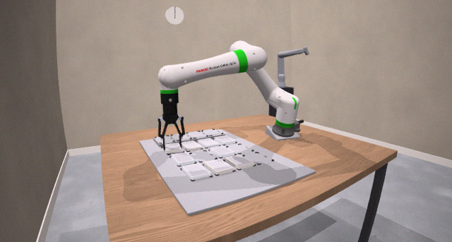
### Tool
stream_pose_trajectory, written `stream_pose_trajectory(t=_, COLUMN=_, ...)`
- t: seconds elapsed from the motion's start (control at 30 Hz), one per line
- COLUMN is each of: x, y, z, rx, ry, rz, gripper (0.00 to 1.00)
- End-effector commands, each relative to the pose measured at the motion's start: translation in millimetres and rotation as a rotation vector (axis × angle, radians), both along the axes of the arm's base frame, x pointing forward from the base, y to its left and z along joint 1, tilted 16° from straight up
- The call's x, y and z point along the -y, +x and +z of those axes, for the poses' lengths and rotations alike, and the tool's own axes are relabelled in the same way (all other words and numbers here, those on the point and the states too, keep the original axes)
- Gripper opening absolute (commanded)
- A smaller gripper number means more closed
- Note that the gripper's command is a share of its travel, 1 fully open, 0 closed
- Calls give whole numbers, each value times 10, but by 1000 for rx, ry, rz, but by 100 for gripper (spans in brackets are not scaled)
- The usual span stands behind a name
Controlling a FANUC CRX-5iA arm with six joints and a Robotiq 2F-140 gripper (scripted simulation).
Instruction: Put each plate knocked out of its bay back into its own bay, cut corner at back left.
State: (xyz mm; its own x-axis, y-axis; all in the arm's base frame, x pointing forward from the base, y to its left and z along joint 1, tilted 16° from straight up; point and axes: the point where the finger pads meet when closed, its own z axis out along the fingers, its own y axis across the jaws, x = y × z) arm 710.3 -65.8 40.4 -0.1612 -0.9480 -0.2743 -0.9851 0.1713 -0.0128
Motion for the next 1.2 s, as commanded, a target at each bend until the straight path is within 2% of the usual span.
stream_pose_trajectory(t=0.0, x=9, y=5, z=24, rx=2, ry=-1, rz=0, gripper=10)
stream_pose_trajectory(t=0.63, x=20, y=2, z=65, rx=2, ry=-1, rz=0, gripper=10)
stream_pose_trajectory(t=1.17, x=71, y=-9, z=245, rx=2, ry=-1, rz=0, gripper=10)
